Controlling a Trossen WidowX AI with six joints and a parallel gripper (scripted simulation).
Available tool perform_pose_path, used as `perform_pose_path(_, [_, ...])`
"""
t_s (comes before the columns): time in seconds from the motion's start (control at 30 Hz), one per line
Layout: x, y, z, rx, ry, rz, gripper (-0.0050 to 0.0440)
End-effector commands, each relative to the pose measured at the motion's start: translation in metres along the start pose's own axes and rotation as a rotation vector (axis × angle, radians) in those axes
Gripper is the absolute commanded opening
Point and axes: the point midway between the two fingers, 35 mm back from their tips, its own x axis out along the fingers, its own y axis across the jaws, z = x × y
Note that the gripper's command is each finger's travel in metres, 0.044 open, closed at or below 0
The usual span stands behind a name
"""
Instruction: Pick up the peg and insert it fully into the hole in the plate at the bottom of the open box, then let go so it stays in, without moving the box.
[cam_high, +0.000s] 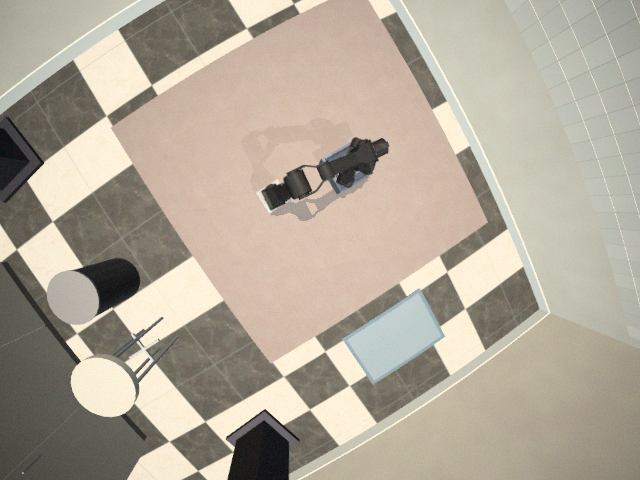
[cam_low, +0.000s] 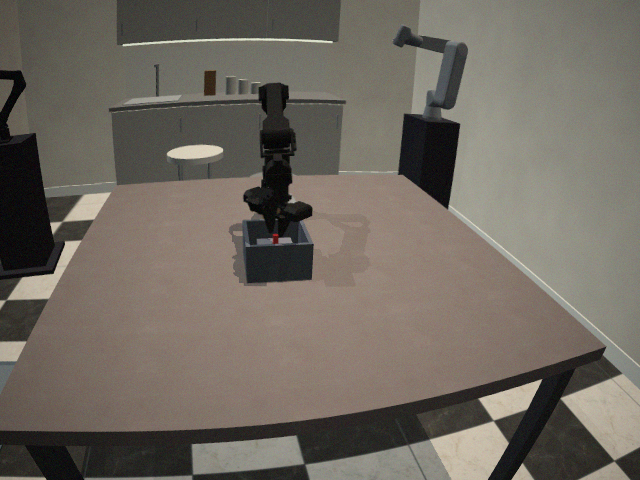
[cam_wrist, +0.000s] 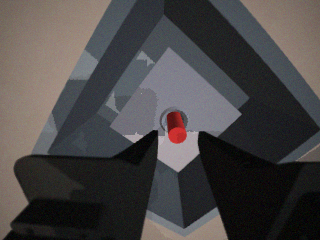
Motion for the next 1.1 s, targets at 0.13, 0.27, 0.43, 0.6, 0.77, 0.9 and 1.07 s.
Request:
perform_pose_path(0.13, [-0.036, 0.001, 0.001, 0.003, -0.013, 0.013, 0.0150])
perform_pose_path(0.27, [-0.045, 0.001, 0.001, 0.003, -0.013, 0.013, 0.0198])
perform_pose_path(0.43, [-0.047, 0.000, 0.000, 0.003, -0.013, 0.013, 0.0270])
perform_pose_path(0.6, [-0.047, 0.000, 0.000, 0.003, -0.013, 0.013, 0.0390])
perform_pose_path(0.77, [-0.047, 0.000, 0.000, 0.003, -0.013, 0.013, 0.0440])
perform_pose_path(0.9, [-0.047, 0.000, 0.000, 0.003, -0.013, 0.013, 0.0440])
perform_pose_path(1.07, [-0.047, 0.000, 0.000, 0.003, -0.013, 0.013, 0.0440])
